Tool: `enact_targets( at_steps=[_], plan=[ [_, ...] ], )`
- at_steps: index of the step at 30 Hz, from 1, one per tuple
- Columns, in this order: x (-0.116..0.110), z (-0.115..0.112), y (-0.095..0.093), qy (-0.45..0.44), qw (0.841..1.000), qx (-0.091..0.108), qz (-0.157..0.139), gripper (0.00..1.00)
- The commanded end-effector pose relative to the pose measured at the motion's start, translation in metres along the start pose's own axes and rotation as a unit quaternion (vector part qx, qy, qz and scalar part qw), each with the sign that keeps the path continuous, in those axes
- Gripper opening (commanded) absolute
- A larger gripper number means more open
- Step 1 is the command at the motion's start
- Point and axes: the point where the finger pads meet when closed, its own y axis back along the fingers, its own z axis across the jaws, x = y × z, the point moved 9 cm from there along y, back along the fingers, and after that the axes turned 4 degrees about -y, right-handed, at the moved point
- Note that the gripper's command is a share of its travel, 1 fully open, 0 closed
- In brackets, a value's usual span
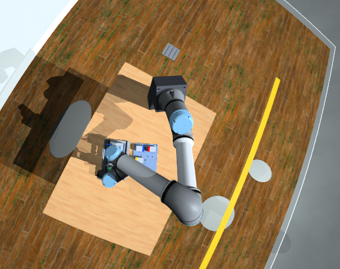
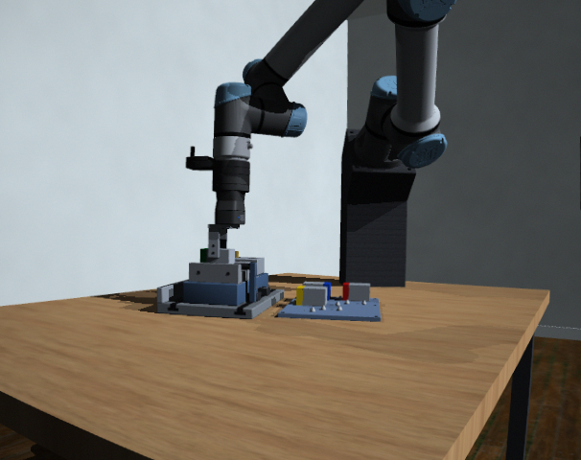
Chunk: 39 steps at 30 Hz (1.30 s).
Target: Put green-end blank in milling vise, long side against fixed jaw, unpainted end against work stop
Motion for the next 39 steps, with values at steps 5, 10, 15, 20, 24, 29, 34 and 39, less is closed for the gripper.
enact_targets(
  at_steps=[5, 10, 15, 20, 24, 29, 34, 39],
  plan=[
    [0.0002, -0.0003, -0.0002, 0.000, 1.000, 0.000, 0.000, 0.00],
    [0.0002, -0.0003, -0.0011, 0.000, 1.000, 0.000, 0.000, 0.00],
    [0.0002, -0.0003, -0.0011, 0.000, 1.000, 0.000, 0.000, 0.00],
    [0.0002, -0.0003, -0.0011, 0.000, 1.000, 0.000, 0.000, 0.00],
    [0.0002, -0.0003, -0.0029, 0.000, 1.000, 0.000, 0.000, 0.00],
    [0.0002, -0.0003, -0.0033, 0.000, 1.000, 0.000, 0.000, 0.00],
    [0.0002, -0.0003, -0.0033, 0.000, 1.000, 0.000, 0.000, 0.00],
    [-0.0009, -0.0008, -0.0034, 0.000, 1.000, 0.000, 0.000, 0.00]
  ],
)
